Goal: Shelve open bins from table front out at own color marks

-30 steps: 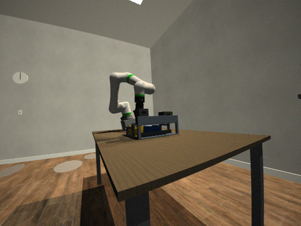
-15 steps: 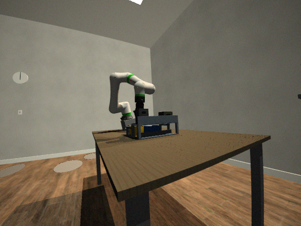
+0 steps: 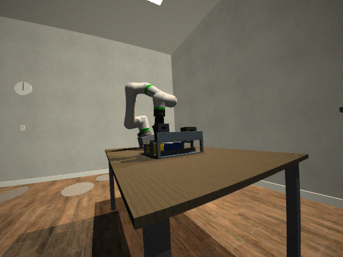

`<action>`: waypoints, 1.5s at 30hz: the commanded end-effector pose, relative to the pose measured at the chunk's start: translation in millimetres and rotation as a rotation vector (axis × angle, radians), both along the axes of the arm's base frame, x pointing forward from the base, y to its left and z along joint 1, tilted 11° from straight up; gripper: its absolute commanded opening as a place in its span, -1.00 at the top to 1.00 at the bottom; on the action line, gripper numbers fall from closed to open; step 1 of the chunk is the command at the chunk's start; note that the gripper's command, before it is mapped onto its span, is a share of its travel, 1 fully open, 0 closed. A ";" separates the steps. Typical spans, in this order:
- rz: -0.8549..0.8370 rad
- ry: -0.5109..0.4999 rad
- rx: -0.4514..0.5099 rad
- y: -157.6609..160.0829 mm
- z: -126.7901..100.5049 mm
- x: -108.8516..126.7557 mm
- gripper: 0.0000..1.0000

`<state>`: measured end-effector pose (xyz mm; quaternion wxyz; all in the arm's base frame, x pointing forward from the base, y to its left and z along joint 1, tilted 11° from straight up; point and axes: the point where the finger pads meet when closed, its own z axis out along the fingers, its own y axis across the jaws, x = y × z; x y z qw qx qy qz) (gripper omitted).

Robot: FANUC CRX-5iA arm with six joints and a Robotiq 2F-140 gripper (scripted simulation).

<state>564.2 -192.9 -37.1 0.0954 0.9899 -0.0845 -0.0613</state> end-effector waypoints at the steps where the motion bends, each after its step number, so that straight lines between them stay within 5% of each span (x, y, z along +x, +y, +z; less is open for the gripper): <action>1: 0.000 0.000 0.000 0.0 0.2 0.2 1.00; 45: 0.003 -0.013 -0.002 -2.1 -0.6 12.1 1.00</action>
